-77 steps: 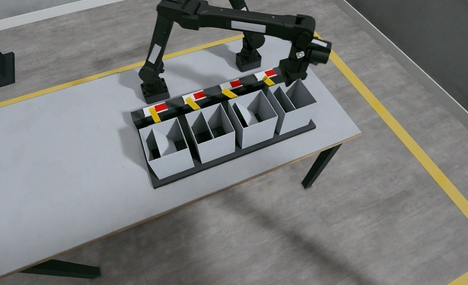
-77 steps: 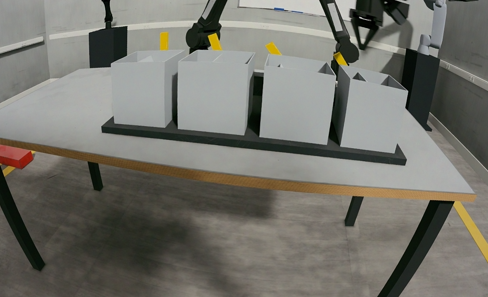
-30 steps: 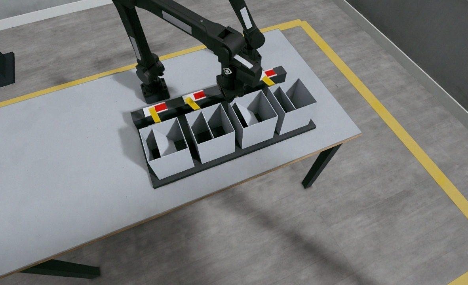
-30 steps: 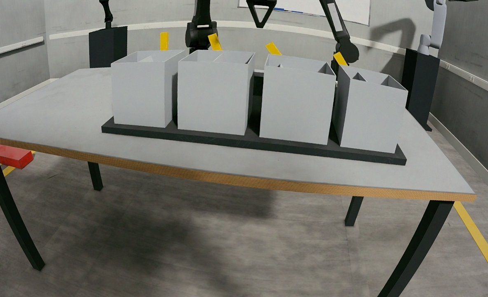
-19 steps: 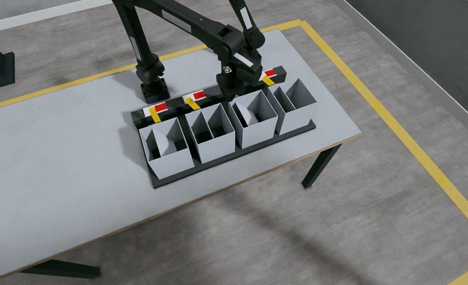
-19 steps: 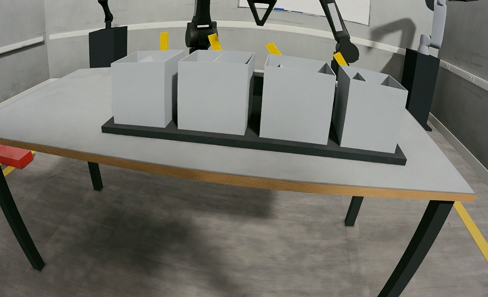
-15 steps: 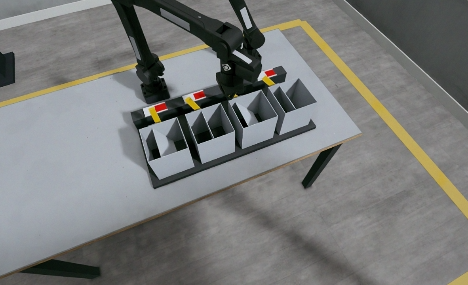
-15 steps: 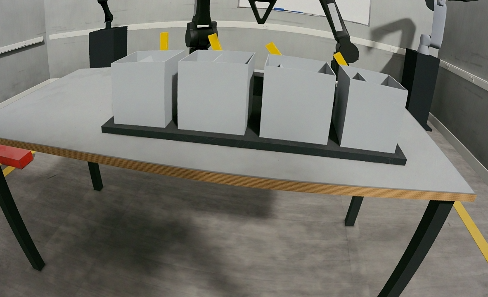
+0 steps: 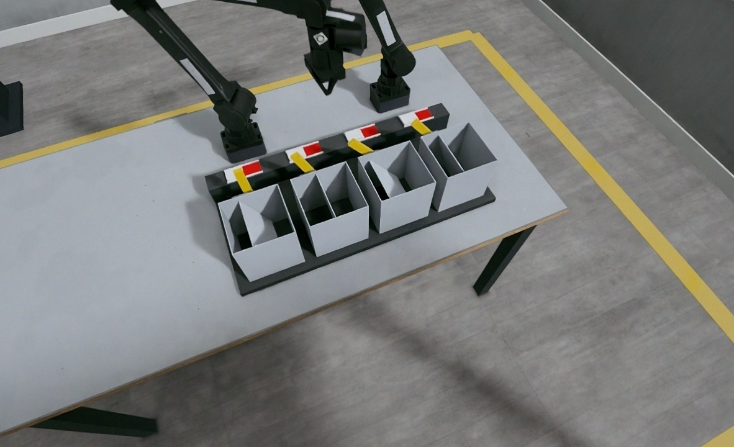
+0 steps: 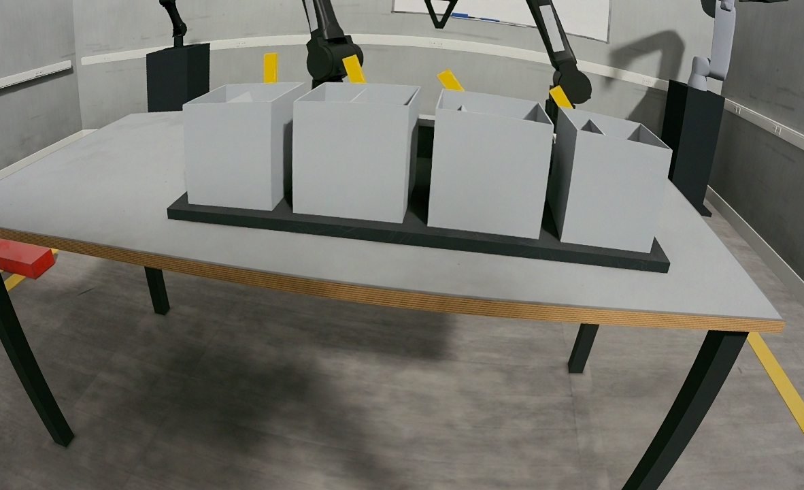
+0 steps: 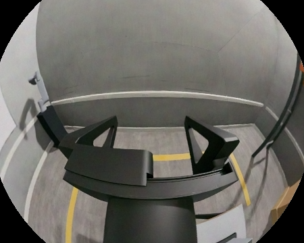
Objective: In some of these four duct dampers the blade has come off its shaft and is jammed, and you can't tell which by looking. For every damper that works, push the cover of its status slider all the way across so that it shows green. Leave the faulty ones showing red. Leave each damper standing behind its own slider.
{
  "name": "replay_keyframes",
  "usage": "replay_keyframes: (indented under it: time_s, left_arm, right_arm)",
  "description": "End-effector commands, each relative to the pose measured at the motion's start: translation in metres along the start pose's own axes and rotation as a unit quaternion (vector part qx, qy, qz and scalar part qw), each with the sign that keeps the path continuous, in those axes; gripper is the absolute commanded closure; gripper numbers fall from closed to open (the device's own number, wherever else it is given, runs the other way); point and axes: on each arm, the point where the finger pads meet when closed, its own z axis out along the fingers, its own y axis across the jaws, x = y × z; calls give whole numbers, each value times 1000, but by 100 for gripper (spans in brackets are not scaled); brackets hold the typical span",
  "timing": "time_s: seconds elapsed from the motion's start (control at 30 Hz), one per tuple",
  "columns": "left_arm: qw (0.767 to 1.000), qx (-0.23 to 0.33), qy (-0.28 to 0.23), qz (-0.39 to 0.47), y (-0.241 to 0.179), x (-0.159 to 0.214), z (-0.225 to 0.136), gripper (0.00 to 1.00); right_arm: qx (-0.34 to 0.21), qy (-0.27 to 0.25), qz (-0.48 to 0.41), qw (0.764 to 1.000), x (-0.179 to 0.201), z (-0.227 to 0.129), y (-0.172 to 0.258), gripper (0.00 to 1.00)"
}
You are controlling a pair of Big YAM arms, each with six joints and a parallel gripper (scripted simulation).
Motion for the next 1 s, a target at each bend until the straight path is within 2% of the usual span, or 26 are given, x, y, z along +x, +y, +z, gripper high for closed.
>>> replay_keyframes:
  time_s: [0.0,0.2,0.3,0.97]
  left_arm:
    - [1000,-4,-24,-4,5,-19,-4,0]
    - [1000,-4,-24,-4,5,-19,-4,0]
    - [1000,-4,-24,-4,5,-19,-4,0]
    - [1000,-4,-24,-4,5,-19,-4,0]
  right_arm:
    - [-6,17,55,998,-4,7,5,100]
    - [-3,12,65,998,-3,8,0,100]
    - [11,-8,65,998,-6,-4,-2,100]
    - [0,8,64,998,-4,43,0,100]
